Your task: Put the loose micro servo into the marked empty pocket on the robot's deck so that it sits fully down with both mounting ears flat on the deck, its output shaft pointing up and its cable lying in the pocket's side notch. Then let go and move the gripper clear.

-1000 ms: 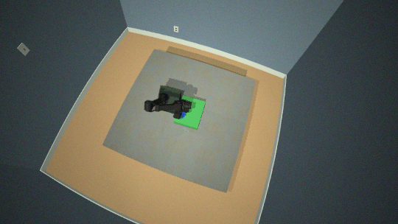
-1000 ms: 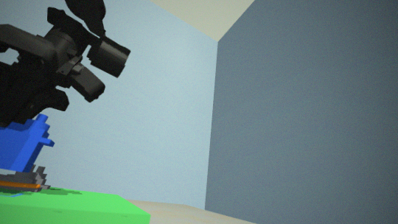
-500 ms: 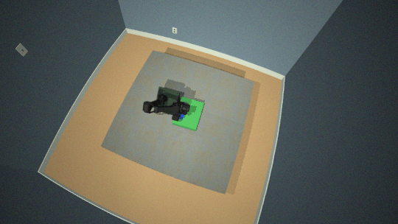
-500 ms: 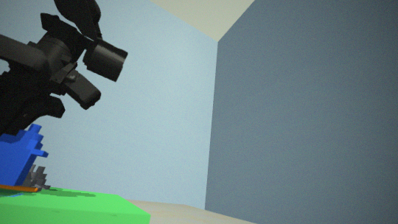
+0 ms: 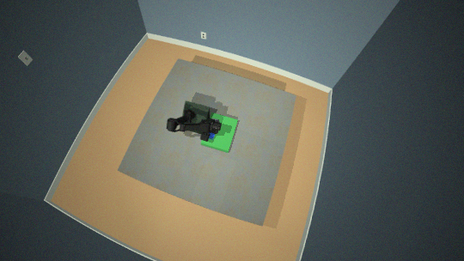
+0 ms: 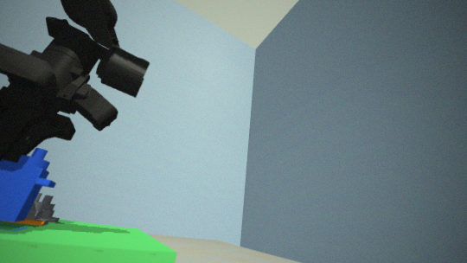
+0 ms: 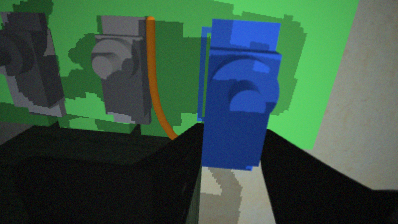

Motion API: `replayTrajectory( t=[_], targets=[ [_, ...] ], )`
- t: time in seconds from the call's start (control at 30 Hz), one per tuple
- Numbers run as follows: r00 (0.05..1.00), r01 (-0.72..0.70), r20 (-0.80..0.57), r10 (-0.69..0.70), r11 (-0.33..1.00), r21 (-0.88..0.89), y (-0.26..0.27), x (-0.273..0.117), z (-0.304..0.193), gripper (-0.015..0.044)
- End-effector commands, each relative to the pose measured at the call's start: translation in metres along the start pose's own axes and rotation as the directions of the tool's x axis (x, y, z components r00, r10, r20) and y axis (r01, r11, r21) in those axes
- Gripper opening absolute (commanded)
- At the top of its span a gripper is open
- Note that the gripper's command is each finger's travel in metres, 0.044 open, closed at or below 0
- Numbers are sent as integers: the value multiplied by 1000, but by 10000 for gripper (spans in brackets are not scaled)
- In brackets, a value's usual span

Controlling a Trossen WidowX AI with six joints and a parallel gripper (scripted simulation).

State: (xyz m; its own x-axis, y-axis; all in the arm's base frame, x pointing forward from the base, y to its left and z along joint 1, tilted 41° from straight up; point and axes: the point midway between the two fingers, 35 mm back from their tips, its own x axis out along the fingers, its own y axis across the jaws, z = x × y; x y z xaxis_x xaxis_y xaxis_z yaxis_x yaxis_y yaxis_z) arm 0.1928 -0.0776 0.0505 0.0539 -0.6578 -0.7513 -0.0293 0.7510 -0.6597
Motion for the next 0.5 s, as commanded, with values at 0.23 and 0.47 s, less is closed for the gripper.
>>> replayTrajectory(
  t=[0.23,0.47],
  targets=[
    [1000,3,-1,-3,1000,-5,0,10,-1,0],
    [1000,3,-1,-3,1000,-5,0,14,-1,0]
  ],
)
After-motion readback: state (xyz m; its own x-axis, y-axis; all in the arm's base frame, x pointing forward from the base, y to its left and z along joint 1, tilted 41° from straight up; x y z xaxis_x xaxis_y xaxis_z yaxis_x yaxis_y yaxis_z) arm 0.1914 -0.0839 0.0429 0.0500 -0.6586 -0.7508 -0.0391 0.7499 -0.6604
